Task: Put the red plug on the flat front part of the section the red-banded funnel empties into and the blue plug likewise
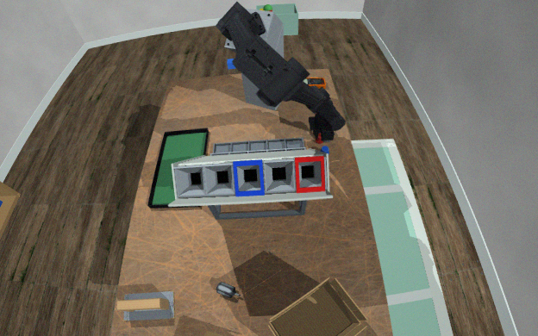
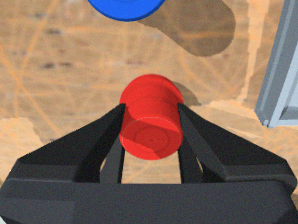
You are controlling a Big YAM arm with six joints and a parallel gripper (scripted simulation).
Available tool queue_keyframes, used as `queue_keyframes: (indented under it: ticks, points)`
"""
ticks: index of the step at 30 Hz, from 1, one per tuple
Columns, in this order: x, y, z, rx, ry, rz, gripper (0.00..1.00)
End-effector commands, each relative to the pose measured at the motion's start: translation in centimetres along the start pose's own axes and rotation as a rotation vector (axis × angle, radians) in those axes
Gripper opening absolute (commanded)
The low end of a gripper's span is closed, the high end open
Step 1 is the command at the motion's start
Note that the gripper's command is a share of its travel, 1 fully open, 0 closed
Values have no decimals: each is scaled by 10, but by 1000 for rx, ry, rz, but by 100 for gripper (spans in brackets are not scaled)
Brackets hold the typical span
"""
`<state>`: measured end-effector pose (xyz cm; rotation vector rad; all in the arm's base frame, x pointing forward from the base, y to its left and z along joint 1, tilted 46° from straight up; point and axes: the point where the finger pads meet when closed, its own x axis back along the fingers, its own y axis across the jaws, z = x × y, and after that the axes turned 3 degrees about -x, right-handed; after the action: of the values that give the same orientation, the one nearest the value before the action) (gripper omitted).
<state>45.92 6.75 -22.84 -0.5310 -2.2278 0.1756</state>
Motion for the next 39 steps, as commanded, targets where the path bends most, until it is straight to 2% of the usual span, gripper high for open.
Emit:
queue_keyframes:
  ticks: [1,9,14,16,29,31,32,35,39]
  points:
    - [-6,-6,7,10,11,9,0]
    - [-5,-6,9,12,13,9,0]
    - [3,-5,15,24,22,7,0]
    - [13,0,9,20,10,-4,0]
    - [35,0,6,15,6,-5,0]
    - [35,0,6,15,6,-5,0]
    - [22,-13,14,4,31,24,0]
    - [35,-5,5,5,11,4,0]
    - [35,2,1,3,-1,-6,0]
